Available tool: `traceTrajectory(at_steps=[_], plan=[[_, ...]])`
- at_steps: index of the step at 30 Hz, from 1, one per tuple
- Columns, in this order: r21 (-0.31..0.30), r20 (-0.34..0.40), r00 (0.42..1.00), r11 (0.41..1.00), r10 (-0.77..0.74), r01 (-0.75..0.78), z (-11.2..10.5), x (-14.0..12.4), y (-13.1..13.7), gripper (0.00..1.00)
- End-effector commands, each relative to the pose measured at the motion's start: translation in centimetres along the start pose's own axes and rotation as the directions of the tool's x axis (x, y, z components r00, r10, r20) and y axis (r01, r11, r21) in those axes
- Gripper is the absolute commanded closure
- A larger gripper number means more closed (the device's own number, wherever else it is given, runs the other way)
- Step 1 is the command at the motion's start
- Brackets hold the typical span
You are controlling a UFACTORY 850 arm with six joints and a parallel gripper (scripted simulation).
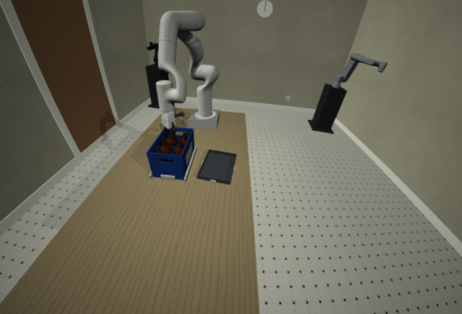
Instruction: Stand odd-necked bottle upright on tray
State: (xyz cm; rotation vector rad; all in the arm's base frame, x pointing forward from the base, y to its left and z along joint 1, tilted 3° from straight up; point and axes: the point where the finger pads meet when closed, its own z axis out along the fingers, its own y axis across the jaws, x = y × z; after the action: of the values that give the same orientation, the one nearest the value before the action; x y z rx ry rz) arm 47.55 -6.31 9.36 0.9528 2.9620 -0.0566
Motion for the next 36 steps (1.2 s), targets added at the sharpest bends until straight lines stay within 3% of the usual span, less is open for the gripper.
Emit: traceTrajectory(at_steps=[1, 12, 13, 36], plan=[[-0.001, 0.002, 1.000, 1.000, 0.000, 0.000, -0.02, -0.07, 0.04, 0.35], [-0.001, 0.002, 1.000, 1.000, 0.000, 0.000, -0.02, -0.07, 0.04, 0.35], [-0.001, 0.002, 1.000, 1.000, 0.000, 0.000, -0.02, -0.07, 0.04, 1.00], [-0.001, 0.002, 1.000, 1.000, 0.000, 0.000, -0.02, -0.07, 0.04, 1.00]])
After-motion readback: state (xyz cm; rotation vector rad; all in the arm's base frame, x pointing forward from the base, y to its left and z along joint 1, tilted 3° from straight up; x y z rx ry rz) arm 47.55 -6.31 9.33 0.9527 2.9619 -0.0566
